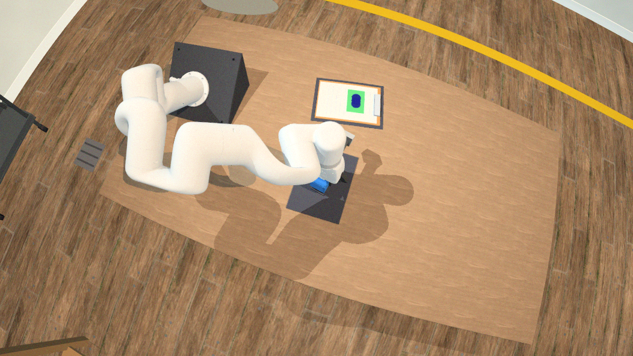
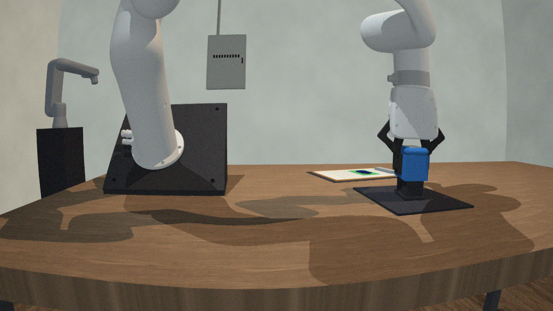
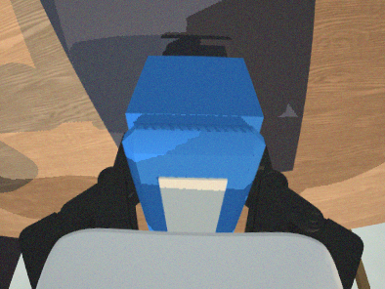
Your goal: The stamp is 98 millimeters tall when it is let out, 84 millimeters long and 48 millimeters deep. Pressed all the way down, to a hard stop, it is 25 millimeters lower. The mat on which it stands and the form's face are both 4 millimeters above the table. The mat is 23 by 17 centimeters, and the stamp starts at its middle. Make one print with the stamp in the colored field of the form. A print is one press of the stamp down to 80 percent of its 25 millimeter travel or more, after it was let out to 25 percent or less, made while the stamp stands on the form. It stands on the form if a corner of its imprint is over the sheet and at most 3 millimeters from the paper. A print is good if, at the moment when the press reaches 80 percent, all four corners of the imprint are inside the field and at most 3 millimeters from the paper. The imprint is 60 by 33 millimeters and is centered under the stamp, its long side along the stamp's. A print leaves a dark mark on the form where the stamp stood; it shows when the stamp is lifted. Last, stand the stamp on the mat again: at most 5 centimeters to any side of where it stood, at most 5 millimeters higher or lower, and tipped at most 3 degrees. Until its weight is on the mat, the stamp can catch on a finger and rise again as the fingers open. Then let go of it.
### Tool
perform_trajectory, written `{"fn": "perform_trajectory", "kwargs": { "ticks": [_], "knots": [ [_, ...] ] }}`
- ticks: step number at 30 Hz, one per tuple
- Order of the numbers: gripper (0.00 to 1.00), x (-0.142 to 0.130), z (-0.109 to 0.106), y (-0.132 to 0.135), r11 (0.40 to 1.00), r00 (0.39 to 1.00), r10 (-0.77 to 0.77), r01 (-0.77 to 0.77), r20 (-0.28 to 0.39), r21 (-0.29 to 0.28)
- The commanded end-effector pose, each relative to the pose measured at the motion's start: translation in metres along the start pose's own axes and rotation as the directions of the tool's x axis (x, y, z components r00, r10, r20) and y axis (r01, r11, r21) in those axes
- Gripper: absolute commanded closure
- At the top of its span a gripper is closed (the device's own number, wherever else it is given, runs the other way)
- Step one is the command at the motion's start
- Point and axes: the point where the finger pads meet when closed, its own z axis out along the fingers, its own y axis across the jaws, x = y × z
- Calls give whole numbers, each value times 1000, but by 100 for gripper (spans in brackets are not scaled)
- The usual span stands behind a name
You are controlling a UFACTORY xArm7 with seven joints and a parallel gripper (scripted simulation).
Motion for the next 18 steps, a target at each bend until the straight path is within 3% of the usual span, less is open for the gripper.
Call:
{"fn": "perform_trajectory", "kwargs": {
  "ticks": [1,6,7,18],
  "knots": [
    [69,1,-1,1,1000,1000,0,0,-2,-5],
    [69,1,-1,1,1000,1000,0,0,-2,-5],
    [8,1,-1,1,1000,1000,0,0,-2,-5],
    [8,1,-1,1,1000,1000,0,0,-2,-5]
  ]
}}
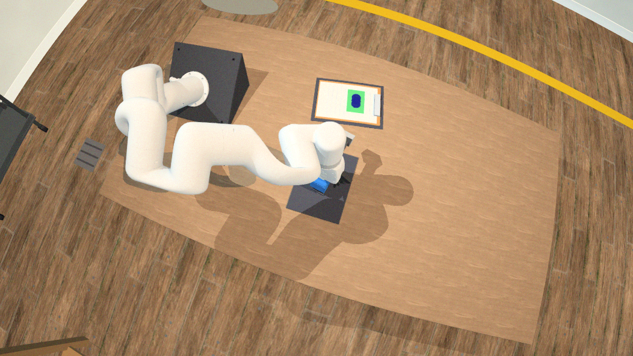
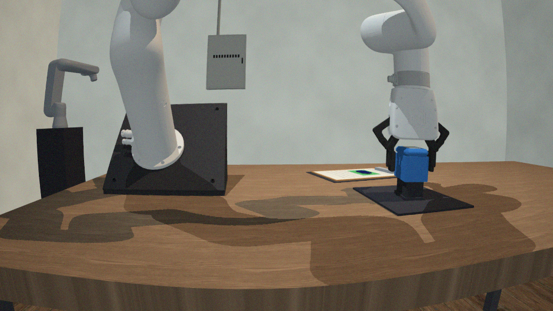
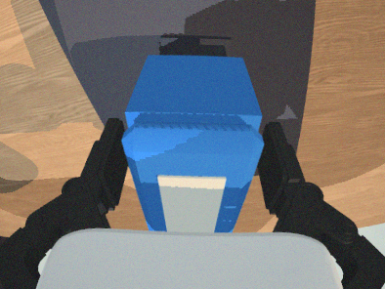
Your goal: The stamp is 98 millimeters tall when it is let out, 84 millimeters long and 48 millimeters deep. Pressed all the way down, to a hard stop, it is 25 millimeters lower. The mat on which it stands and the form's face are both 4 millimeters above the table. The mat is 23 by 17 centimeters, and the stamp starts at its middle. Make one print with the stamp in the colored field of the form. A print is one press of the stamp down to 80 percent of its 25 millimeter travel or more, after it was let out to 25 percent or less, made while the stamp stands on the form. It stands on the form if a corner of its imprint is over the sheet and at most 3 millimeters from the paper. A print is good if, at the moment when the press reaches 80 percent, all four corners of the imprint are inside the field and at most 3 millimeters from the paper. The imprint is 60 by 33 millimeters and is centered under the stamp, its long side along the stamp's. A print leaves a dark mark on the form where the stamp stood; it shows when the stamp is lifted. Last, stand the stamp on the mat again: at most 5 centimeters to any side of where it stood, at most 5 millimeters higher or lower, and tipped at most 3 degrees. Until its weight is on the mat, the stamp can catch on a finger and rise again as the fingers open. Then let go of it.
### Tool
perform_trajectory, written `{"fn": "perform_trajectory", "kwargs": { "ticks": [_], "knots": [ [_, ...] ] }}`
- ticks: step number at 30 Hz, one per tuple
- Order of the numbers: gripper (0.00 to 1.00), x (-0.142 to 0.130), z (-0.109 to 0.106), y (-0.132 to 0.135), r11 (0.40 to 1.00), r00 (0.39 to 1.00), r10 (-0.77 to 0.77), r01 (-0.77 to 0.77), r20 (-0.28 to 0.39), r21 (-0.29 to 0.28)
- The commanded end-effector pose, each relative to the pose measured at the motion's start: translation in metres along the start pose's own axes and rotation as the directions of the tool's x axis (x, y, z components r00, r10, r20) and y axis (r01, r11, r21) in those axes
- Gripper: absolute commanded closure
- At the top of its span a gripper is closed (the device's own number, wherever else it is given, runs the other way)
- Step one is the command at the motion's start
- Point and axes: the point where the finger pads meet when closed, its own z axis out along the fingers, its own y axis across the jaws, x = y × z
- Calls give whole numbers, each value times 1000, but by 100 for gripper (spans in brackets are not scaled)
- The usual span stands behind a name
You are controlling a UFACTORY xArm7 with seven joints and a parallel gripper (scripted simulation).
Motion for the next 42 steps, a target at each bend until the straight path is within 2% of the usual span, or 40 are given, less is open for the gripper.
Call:
{"fn": "perform_trajectory", "kwargs": {
  "ticks": [1,29,31,34,36,42],
  "knots": [
    [8,1,-2,1,1000,1000,0,0,-2,-4],
    [8,1,-6,1,1000,1000,0,0,-2,-4],
    [8,1,-26,1,1000,1000,0,0,-2,-4],
    [8,1,-69,1,1000,1000,0,0,-2,-4],
    [8,1,-88,1,1000,1000,0,0,-2,-4],
    [8,1,-92,1,1000,1000,0,0,-2,-4]
  ]
}}
